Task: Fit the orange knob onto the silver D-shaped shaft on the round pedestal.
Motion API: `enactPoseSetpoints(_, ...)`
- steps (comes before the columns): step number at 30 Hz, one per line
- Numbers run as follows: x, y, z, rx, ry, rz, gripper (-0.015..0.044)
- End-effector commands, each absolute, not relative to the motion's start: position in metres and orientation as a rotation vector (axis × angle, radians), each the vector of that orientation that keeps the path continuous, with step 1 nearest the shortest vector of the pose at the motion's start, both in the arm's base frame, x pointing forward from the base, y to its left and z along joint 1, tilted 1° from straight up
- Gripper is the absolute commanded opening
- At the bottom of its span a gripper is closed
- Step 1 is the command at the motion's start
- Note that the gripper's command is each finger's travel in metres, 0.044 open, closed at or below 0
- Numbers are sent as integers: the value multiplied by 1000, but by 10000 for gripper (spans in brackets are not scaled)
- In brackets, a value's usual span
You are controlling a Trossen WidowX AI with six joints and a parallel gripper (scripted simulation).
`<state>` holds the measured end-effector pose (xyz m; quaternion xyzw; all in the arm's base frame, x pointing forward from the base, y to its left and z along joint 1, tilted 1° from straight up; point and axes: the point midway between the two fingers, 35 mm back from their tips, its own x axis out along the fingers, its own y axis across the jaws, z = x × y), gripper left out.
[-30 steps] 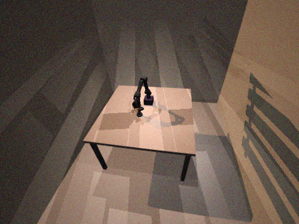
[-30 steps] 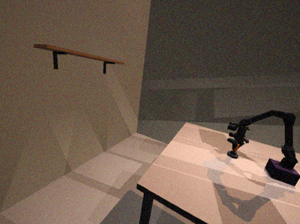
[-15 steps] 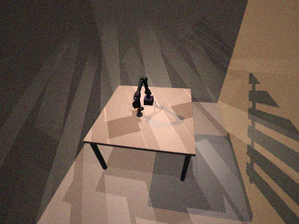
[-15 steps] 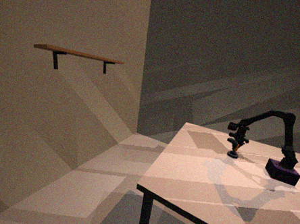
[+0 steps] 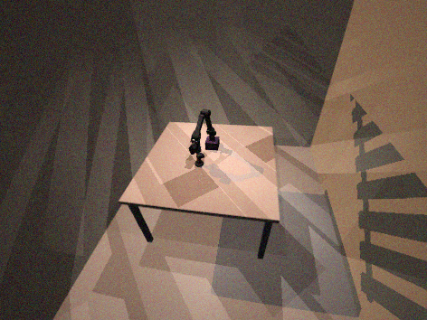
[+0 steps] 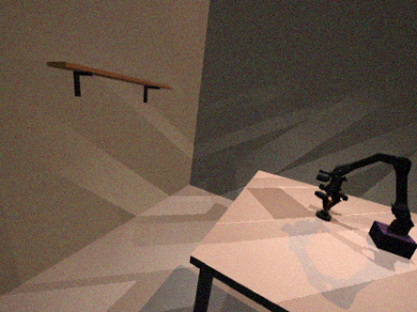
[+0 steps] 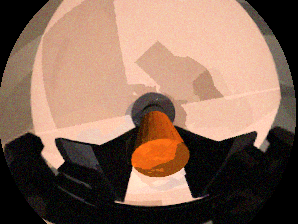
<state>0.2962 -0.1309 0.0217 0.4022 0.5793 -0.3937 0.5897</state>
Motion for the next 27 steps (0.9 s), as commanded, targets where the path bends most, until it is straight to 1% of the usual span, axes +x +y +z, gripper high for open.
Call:
enactPoseSetpoints(1, 298, -131, 21, 947, 1339, -925, 0)
enactPoseSetpoints(18, 297, -132, 25, 947, 1339, -925, 0)
enactPoseSetpoints(27, 298, -131, 23, 1106, 1259, -1081, 0)
